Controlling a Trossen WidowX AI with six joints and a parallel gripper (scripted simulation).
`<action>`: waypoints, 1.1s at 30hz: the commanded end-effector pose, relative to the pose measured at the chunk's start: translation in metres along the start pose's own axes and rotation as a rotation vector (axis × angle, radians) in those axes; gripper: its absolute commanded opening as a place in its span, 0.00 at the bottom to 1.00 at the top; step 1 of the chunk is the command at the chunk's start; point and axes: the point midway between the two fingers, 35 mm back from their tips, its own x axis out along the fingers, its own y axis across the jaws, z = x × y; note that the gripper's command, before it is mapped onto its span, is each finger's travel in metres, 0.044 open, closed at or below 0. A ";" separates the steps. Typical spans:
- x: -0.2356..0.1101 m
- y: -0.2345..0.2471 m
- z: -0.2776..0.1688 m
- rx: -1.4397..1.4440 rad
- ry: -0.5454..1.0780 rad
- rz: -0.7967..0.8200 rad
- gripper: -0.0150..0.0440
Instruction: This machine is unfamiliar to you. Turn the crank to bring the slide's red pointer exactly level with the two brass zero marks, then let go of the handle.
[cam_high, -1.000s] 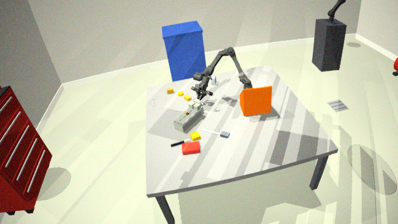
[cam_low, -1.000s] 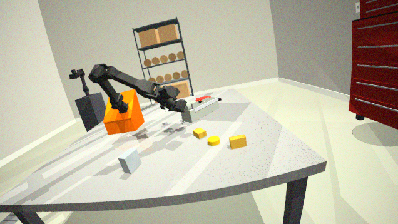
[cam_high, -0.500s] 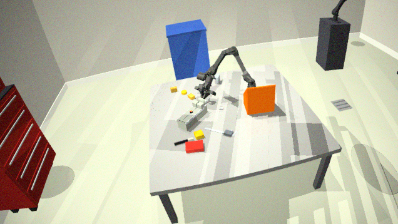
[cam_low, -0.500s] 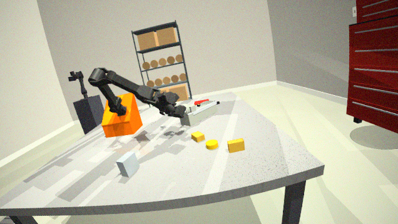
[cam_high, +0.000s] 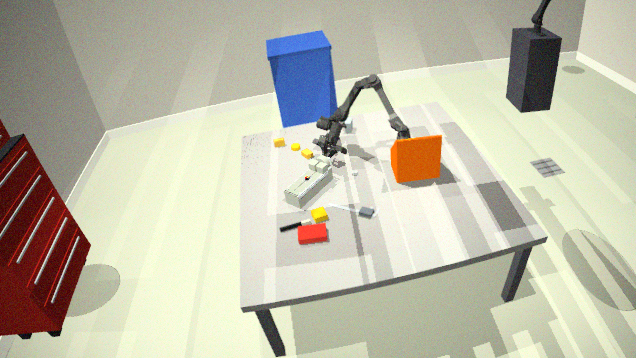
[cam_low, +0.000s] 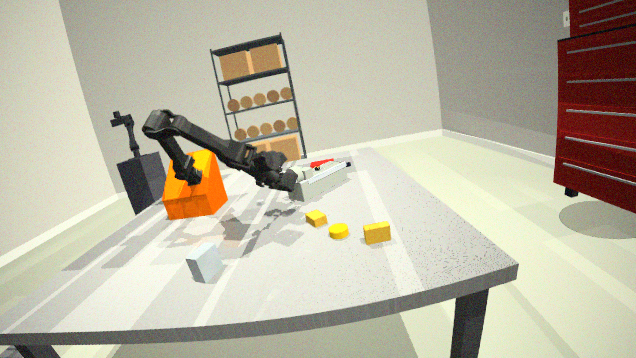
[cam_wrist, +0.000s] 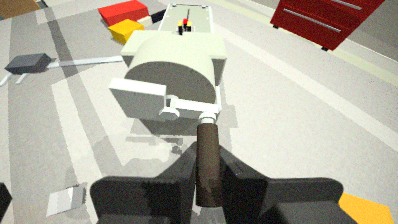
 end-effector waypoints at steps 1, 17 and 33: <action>0.007 0.002 -0.007 0.002 0.010 0.001 0.25; 0.012 0.008 -0.012 0.002 0.011 0.001 0.25; 0.015 0.011 -0.014 0.002 0.011 0.001 0.25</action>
